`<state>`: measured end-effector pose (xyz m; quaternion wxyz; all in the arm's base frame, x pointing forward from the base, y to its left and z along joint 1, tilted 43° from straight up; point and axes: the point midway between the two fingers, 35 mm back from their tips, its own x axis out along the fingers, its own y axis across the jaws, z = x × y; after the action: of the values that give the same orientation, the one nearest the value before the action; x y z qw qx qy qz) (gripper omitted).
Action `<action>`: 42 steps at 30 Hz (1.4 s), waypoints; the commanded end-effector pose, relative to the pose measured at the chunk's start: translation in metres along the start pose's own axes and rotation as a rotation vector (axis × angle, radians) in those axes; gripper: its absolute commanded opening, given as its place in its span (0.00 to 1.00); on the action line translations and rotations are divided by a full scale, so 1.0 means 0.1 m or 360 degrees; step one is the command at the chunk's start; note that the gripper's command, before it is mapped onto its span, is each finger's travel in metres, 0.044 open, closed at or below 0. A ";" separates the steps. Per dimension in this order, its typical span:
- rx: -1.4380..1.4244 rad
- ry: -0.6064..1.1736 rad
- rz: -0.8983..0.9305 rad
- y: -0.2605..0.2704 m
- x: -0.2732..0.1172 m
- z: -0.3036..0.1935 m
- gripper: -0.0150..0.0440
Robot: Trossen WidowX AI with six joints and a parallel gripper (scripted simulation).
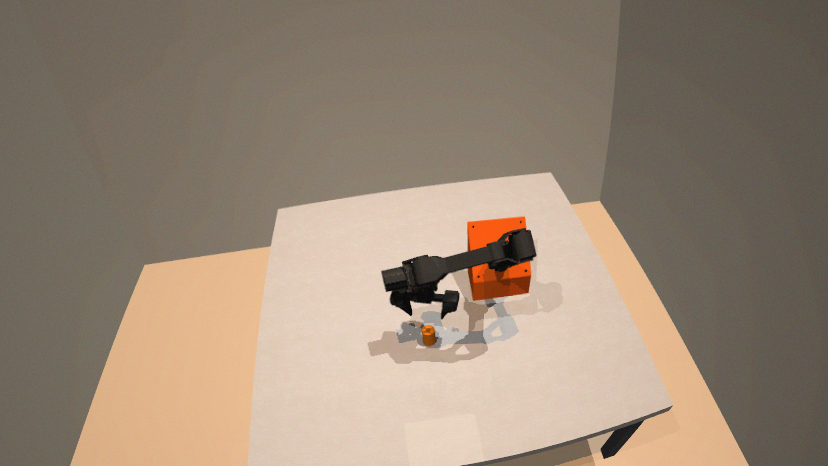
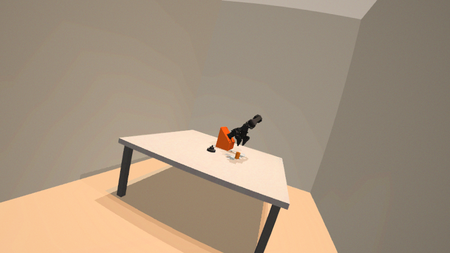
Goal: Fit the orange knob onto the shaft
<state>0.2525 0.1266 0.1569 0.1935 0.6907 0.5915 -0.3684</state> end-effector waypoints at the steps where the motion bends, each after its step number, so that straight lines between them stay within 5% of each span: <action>1: -0.0111 0.0019 0.0007 -0.01 -0.01 -0.02 1.00; 21: -0.2854 0.0009 0.0022 -0.01 0.00 -0.02 1.00; 42: -0.2917 0.0008 0.0023 -0.01 0.00 -0.02 1.00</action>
<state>0.2524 0.1273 0.1572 0.6637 0.2773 0.6528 0.2374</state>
